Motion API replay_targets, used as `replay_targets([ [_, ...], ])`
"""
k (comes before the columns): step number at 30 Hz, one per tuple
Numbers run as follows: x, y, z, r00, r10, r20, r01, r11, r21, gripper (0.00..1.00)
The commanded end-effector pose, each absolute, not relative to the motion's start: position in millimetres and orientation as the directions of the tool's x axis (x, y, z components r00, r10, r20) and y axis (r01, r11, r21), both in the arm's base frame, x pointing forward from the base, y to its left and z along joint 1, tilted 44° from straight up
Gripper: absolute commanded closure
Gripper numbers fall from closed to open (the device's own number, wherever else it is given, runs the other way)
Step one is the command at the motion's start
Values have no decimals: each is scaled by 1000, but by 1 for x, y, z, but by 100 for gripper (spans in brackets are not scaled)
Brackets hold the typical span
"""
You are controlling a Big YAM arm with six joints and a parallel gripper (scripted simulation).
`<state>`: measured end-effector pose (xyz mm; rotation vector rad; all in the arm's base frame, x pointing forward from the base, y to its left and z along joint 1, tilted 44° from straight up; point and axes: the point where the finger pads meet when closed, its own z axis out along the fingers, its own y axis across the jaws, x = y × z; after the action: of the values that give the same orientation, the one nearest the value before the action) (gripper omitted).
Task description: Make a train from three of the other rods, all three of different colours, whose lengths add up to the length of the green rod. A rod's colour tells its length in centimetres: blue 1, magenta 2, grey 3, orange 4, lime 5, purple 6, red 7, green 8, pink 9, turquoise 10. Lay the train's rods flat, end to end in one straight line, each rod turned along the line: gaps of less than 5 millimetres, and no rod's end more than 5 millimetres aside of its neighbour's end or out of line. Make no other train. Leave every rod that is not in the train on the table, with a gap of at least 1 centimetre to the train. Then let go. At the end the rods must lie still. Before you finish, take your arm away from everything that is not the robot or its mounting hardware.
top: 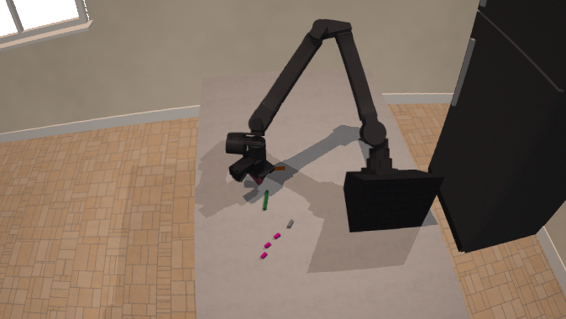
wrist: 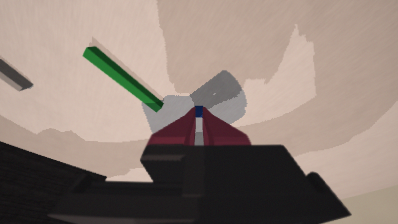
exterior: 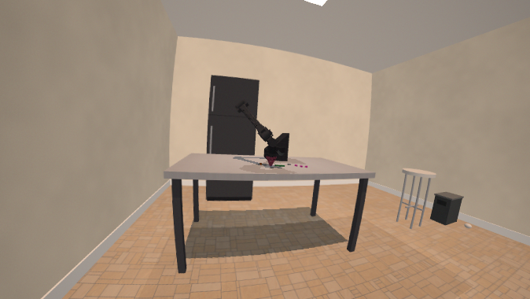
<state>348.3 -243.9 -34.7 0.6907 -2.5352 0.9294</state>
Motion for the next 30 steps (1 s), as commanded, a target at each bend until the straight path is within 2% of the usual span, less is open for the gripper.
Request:
replay_targets([
  [1,353,-246,-32,-821,-328,468,-553,661,-507,96],
  [28,353,-246,-32,-821,-328,468,-553,661,-507,96],
  [30,353,-246,-32,-821,-328,468,-553,661,-507,92],
])
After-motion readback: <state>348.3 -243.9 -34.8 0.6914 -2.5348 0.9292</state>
